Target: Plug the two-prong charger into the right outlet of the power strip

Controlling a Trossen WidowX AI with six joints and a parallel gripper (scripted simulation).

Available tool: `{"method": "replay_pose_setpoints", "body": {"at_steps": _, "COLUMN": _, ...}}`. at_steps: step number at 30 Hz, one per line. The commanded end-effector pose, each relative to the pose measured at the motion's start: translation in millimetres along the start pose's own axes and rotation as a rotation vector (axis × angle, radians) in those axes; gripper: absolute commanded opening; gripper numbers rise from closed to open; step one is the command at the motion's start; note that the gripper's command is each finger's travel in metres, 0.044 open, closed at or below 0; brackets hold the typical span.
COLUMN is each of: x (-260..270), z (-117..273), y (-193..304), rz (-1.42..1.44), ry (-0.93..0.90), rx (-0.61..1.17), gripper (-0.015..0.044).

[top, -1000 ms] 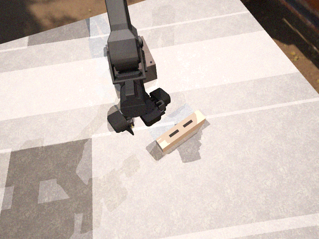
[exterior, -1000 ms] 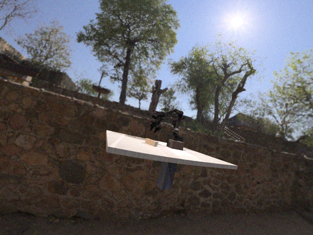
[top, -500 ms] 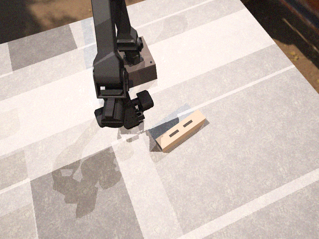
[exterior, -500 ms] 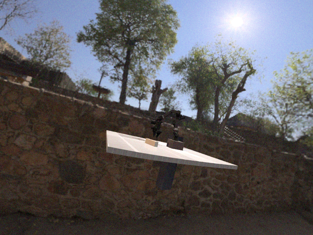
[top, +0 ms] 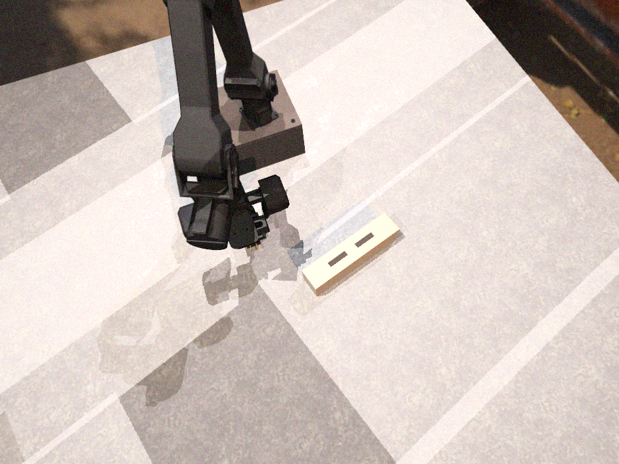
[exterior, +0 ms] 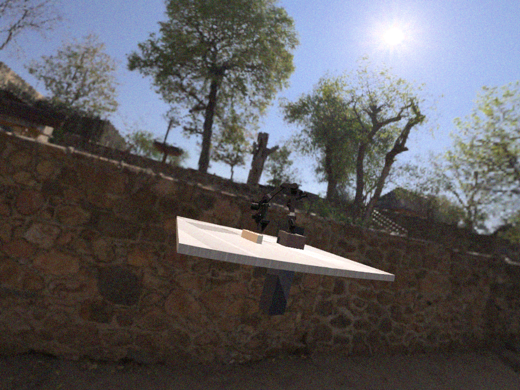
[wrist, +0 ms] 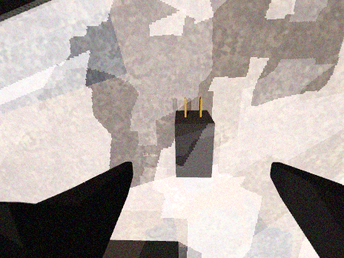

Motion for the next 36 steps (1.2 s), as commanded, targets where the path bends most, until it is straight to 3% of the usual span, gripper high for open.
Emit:
{"method": "replay_pose_setpoints", "body": {"at_steps": 1, "x": 0.5, "z": -9.3, "y": 2.3, "rz": 0.002, "ry": 0.000, "rx": 0.013, "gripper": 0.0440}}
{"method": "replay_pose_setpoints", "body": {"at_steps": 36, "x": 1.8, "z": -58.2, "y": 0.7, "rz": 0.002, "ry": 0.000, "rx": 0.014, "gripper": 0.0440}}
Point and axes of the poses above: the point midway between the two fingers, 35 mm back from their tips, its own z axis back along the fingers, its own x axis across the jaws, y = z × x, the point moved 9 cm from there along z, back along the fingers, and after that the axes turned 12 degrees about -z, right-handed, at the moved point
